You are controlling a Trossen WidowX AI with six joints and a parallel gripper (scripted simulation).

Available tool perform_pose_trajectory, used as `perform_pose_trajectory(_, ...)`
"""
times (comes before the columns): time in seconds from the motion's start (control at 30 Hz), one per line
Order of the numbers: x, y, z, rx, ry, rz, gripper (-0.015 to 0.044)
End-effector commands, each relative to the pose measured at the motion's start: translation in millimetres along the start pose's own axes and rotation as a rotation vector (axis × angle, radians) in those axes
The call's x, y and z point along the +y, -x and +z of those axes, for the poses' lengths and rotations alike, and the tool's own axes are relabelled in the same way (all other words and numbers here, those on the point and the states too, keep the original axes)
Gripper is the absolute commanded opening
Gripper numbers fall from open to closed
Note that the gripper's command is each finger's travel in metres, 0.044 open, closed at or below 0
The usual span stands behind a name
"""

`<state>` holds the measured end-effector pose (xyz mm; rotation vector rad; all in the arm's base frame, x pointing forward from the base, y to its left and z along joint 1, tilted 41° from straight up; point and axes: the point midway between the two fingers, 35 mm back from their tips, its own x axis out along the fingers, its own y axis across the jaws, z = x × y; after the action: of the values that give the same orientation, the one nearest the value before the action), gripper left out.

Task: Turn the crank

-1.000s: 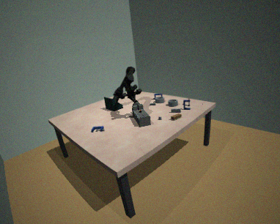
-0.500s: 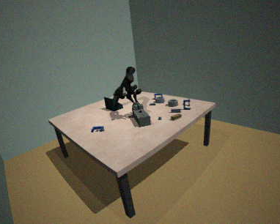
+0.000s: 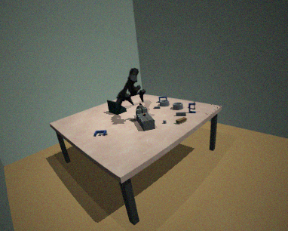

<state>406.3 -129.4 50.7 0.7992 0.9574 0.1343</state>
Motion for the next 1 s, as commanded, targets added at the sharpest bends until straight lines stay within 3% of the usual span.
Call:
perform_pose_trajectory(0.0, 3.0, 19.3, 15.8, -0.010, 0.010, 0.004, 0.0440)
perform_pose_trajectory(0.97, 3.2, 22.6, 17.8, -0.010, 0.010, 0.004, 0.0440)
